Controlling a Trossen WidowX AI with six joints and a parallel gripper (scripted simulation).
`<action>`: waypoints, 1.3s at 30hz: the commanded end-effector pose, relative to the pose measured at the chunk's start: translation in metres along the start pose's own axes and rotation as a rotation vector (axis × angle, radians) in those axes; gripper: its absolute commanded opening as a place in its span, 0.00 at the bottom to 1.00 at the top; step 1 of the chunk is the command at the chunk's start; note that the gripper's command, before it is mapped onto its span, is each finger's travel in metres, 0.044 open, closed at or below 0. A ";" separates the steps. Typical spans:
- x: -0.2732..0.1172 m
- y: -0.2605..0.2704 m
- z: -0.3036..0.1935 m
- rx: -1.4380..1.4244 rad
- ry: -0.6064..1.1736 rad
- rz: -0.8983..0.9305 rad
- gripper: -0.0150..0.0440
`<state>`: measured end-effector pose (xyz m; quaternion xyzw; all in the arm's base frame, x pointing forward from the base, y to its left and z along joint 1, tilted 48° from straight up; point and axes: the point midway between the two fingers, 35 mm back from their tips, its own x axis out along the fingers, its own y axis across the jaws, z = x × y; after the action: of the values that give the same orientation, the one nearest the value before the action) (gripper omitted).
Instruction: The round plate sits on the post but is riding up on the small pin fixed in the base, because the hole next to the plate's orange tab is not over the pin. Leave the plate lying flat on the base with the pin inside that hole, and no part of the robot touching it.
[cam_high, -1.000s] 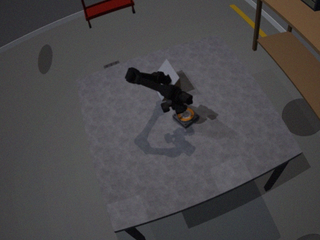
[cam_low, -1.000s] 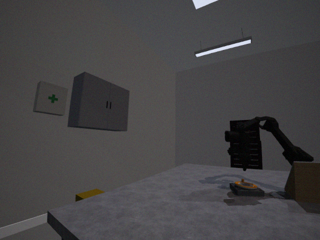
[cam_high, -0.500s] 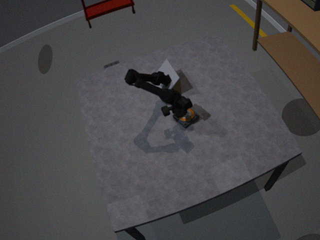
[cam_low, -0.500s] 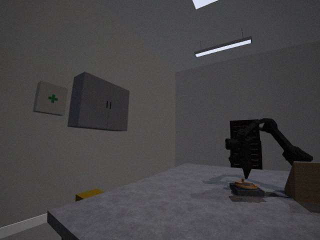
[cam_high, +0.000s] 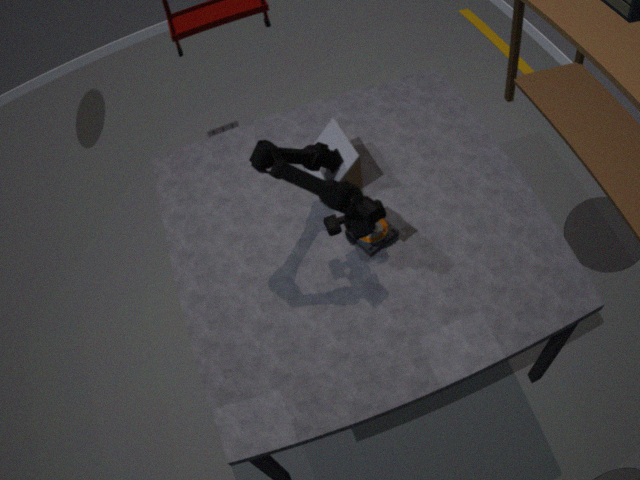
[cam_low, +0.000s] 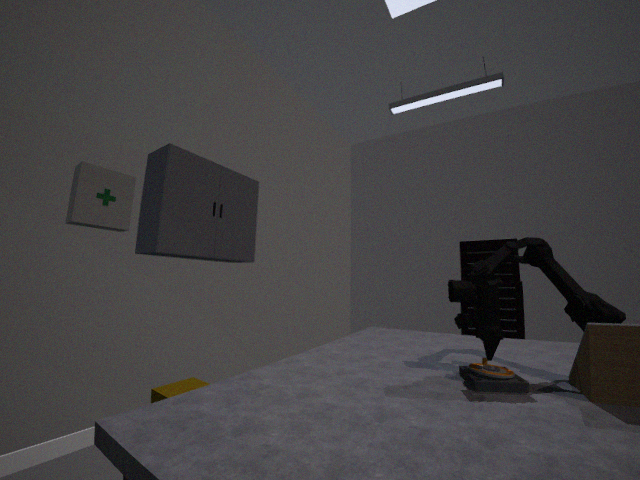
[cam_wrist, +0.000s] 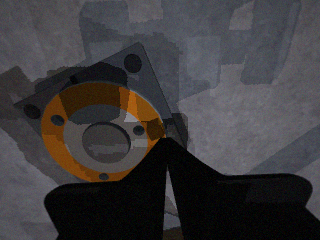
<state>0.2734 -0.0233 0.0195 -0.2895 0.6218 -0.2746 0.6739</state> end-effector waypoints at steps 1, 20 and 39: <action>0.002 0.002 0.007 -0.009 0.002 -0.006 0.25; 0.002 0.013 0.029 -0.008 0.001 -0.006 0.25; 0.000 0.029 0.041 -0.008 0.000 -0.005 0.25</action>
<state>0.3143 -0.0039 0.0066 -0.2944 0.6176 -0.2743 0.6758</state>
